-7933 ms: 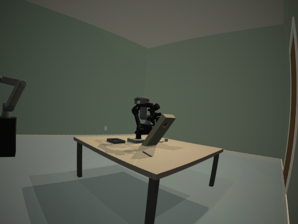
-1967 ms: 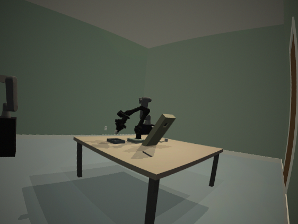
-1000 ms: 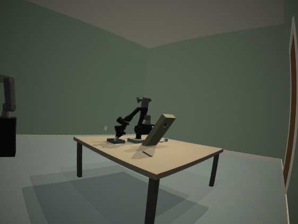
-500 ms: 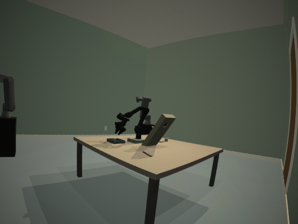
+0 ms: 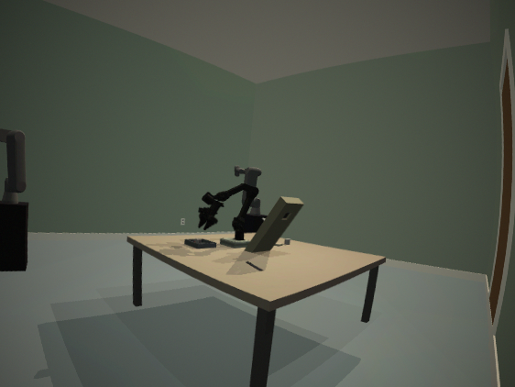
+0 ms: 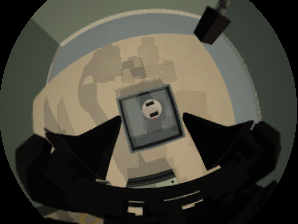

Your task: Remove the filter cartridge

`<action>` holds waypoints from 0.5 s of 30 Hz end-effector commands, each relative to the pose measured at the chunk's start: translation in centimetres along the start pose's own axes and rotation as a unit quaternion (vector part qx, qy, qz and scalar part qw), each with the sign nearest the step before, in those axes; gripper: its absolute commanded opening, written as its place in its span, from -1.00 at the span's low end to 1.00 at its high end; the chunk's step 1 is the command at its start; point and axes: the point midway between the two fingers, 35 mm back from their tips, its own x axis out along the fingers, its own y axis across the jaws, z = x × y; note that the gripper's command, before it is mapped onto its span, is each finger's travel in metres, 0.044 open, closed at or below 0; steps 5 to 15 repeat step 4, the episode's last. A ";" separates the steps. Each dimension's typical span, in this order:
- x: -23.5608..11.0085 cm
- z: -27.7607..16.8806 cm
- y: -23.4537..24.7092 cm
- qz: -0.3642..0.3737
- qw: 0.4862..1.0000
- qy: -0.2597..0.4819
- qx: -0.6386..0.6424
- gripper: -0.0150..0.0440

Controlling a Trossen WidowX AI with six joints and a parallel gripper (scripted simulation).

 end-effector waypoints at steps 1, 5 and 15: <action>0.1 -0.1 0.0 0.000 1.000 0.002 0.000 1.00; 0.1 -0.1 0.0 0.000 1.000 0.002 0.000 1.00; 0.1 -0.1 0.0 0.000 1.000 0.002 0.000 1.00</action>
